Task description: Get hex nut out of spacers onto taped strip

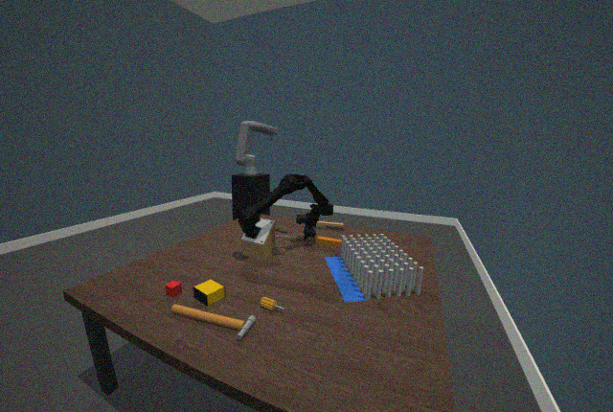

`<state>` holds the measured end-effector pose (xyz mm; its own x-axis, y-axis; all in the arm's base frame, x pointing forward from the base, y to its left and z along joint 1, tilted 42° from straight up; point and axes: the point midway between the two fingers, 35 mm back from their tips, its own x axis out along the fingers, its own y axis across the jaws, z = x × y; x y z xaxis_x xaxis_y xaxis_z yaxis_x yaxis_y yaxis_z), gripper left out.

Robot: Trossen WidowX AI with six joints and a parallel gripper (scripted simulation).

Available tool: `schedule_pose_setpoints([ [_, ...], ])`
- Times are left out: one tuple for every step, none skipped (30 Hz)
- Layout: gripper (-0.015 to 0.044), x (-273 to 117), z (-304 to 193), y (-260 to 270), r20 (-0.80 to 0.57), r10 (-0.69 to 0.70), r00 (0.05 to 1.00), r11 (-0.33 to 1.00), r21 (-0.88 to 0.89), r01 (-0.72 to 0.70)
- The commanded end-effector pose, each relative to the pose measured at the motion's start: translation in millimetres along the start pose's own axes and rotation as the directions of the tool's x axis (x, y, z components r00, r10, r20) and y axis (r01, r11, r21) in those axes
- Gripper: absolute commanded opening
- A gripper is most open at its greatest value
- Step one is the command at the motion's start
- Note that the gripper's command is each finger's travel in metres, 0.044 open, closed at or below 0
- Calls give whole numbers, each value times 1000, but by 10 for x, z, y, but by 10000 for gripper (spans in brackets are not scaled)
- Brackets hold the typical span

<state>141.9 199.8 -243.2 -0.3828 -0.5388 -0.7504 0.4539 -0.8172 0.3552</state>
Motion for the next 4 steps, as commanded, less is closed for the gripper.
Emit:
schedule_pose_setpoints([
  [341, -4, 1, -3, 0, -1, 1000, 1000, 0, 1],
  [367, -4, 1, -3, 0, -1, 1000, 1000, 0, 1],
  [394, -4, 1, -3, 0, -1, 1000, 1000, 0, 1],
  [420, -4, 1, -3, 0, -1, 1000, 1000, 0, 1],
])
